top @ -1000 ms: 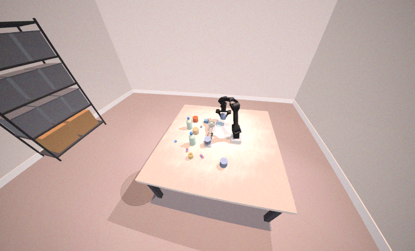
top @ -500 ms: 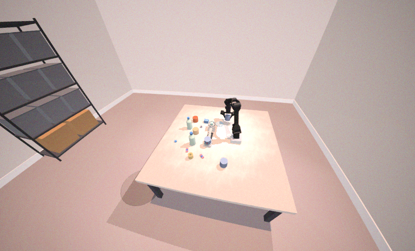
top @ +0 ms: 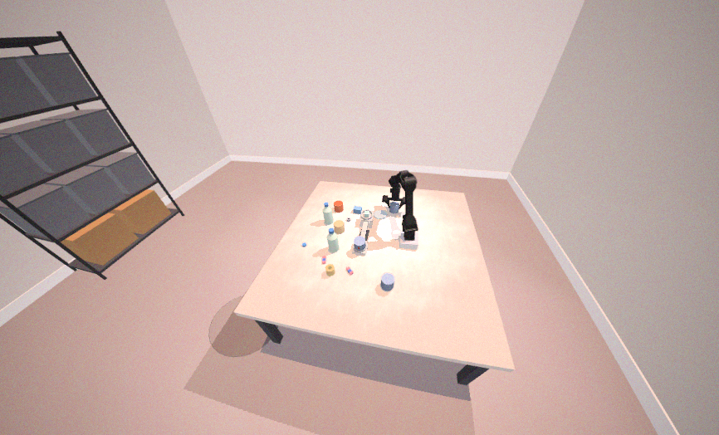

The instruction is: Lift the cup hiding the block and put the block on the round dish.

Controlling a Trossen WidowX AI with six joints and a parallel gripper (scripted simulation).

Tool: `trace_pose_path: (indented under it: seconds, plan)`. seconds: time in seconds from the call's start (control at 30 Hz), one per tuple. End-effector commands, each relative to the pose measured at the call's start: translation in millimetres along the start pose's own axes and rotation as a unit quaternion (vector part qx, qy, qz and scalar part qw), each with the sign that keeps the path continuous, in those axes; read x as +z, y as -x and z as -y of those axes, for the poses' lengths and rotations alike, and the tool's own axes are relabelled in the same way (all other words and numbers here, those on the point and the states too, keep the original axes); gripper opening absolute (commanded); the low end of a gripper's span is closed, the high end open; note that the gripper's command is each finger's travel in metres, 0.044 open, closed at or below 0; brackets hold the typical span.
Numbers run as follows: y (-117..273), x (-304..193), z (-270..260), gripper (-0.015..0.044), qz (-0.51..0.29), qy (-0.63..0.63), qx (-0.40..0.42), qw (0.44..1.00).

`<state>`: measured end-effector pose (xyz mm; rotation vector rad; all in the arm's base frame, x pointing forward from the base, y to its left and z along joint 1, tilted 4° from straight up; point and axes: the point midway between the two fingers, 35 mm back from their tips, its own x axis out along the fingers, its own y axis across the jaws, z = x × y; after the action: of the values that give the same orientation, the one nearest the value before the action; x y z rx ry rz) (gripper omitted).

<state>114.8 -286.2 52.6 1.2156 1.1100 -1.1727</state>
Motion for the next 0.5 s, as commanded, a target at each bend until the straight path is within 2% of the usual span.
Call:
trace_pose_path:
  seconds: [0.0,0.27,0.47]
  plan:
    - [-7,-2,0,0.0,-0.004,0.001,0.0,1.0]
    - [-21,-2,0,0.0,-0.004,0.001,0.0,1.0]
    - [-14,0,0,0.0158,-0.001,0.001,0.0,1.0]
